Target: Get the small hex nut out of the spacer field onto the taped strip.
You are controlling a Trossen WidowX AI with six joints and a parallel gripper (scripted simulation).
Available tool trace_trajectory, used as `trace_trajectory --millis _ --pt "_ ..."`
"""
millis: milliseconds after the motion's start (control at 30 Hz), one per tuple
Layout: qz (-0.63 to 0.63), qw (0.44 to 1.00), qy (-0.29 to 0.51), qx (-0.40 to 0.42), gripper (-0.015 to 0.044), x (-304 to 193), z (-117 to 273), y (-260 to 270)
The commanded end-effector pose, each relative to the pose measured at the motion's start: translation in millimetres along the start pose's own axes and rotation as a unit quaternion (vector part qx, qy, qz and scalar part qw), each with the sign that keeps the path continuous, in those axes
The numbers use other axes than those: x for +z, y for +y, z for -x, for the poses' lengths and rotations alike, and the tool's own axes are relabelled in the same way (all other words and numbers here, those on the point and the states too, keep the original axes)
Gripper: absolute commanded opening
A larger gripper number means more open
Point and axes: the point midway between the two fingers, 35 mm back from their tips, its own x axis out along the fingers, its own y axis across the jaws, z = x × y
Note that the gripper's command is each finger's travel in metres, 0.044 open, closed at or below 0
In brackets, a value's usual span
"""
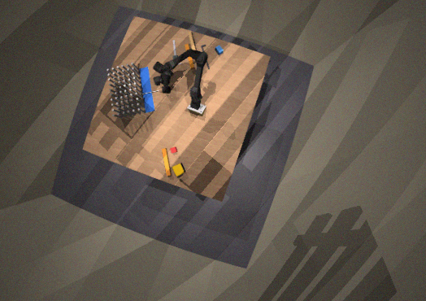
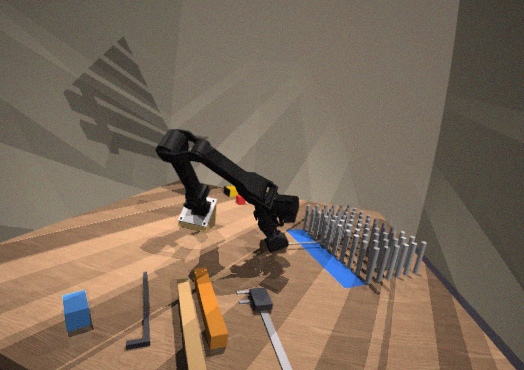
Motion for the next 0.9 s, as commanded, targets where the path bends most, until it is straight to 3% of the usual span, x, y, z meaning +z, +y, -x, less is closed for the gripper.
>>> trace_trajectory --millis 0,867 --pt "0.001 1.0 0.0 0.0 0.0 -3.4 2.0 0.4" --pt "0.001 1.0 0.001 0.0 0.0 -17.9 8.4 0.3"
